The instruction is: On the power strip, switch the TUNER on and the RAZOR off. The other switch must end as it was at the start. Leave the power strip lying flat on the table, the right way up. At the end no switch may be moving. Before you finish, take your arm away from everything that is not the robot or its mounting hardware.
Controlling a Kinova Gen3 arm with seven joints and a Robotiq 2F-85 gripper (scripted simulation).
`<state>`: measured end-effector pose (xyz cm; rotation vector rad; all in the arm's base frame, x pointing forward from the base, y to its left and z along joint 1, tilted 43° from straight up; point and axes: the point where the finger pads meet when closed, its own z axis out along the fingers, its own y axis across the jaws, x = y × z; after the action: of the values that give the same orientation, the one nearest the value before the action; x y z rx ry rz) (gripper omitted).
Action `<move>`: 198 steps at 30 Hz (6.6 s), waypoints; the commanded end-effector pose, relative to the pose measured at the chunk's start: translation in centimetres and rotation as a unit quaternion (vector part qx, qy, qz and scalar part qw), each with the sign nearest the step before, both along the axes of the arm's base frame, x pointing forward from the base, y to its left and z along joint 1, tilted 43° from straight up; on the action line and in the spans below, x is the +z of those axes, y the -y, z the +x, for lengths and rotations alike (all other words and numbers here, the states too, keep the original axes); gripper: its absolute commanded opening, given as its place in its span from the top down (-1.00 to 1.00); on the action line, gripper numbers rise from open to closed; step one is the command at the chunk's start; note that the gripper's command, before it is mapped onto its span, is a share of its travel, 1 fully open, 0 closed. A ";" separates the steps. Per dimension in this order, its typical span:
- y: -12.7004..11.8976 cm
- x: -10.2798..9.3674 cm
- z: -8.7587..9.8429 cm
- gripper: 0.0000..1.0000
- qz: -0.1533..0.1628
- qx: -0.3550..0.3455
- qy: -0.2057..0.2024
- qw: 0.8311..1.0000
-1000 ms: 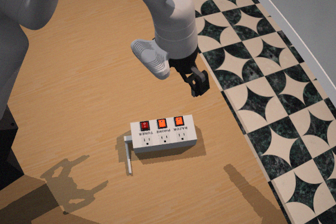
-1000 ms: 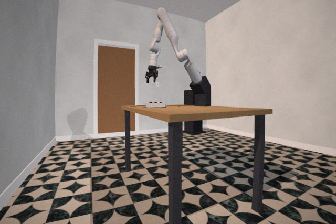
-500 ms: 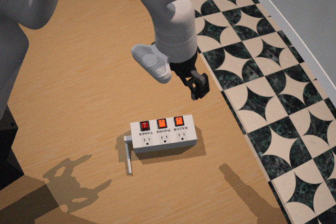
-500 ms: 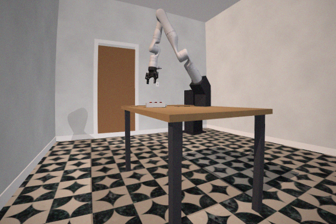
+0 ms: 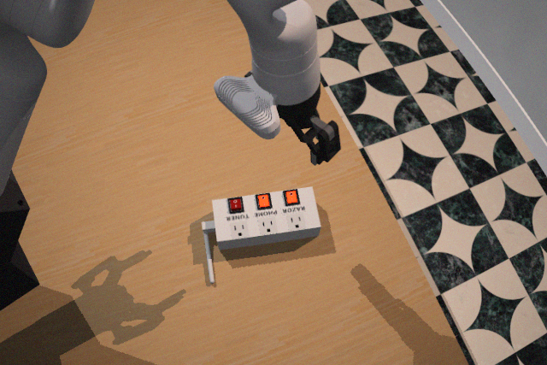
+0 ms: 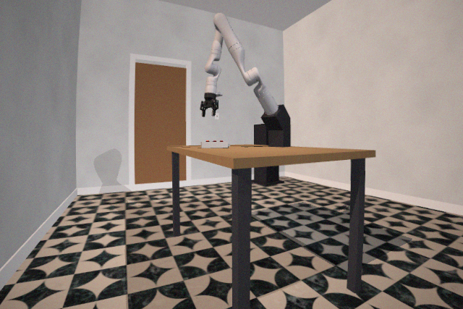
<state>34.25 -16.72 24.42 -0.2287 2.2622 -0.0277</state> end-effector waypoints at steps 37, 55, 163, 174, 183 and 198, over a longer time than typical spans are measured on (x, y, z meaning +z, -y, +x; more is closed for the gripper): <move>-0.8 -1.6 1.1 -1.00 -0.034 0.037 -0.009 0.999; -1.0 -2.5 1.6 -1.00 -0.058 0.057 -0.015 0.997; -2.1 -5.9 3.5 -1.00 -0.166 0.145 -0.037 0.975; -2.2 -6.1 3.6 -1.00 -0.176 0.153 -0.038 0.972; -2.3 -6.3 3.8 -1.00 -0.184 0.160 -0.039 0.969; -2.9 -7.5 4.7 -1.00 -0.243 0.205 -0.045 0.947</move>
<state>38.55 -14.70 17.07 -0.9471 2.2319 -0.3704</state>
